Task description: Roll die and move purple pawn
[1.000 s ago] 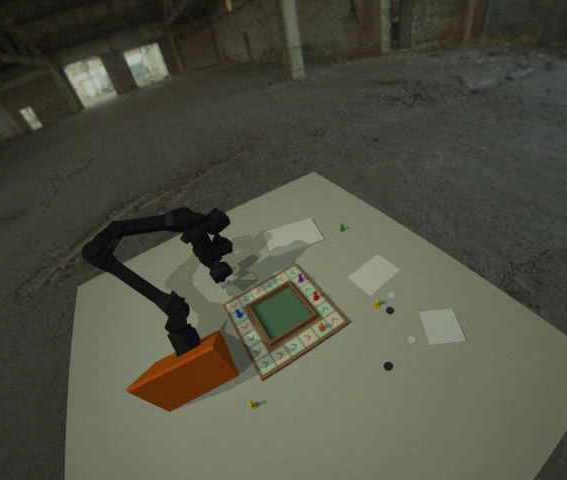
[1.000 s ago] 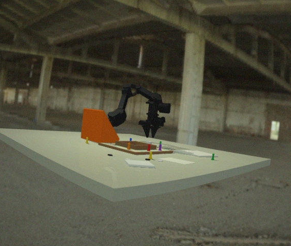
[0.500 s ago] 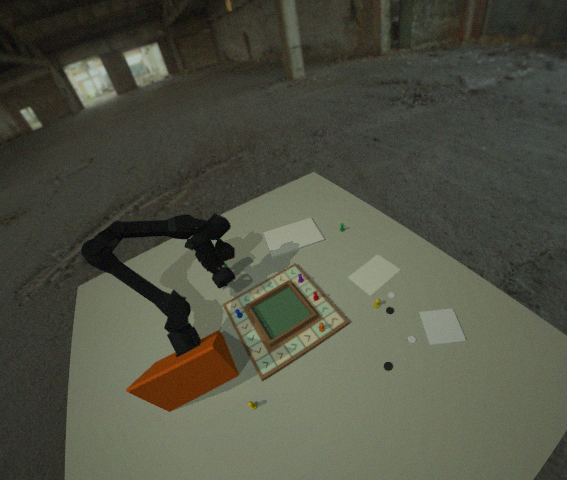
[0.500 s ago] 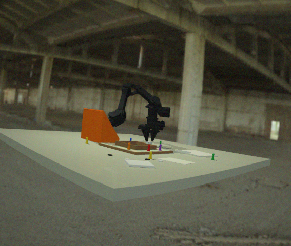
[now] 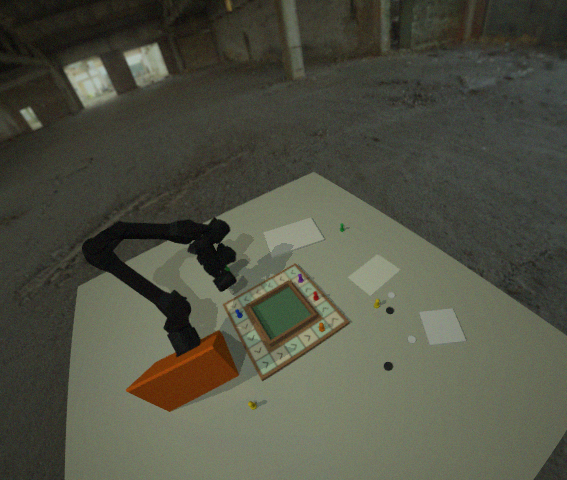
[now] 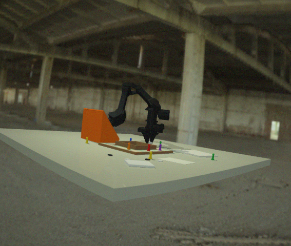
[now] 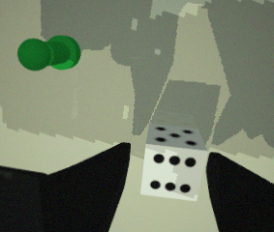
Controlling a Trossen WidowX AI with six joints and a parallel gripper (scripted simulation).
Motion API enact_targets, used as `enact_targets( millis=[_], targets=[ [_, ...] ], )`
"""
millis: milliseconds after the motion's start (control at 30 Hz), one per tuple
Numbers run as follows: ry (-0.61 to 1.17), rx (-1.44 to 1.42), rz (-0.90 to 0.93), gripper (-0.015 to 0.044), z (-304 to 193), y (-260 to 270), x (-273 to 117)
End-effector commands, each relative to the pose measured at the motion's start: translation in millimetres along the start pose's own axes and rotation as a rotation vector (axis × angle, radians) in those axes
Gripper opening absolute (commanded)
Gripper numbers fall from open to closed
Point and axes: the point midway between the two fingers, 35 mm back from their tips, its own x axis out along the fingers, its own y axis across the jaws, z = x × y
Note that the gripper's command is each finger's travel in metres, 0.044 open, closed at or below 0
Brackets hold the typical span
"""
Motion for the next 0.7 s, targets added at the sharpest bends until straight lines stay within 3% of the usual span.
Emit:
enact_targets(
  millis=[0,200,300,667],
  targets=[
    [-0.001,0.005,-0.005,0.0111,0.1,-1.2,1.1],
    [-0.001,0.005,-0.005,0.0071,0.1,-1.2,1.1],
    [-0.003,0.005,-0.008,0.0000,0.8,-1.8,-1.3],
    [-0.034,0.007,-0.050,0.0000,6.3,-9.1,-42.7]
  ],
)
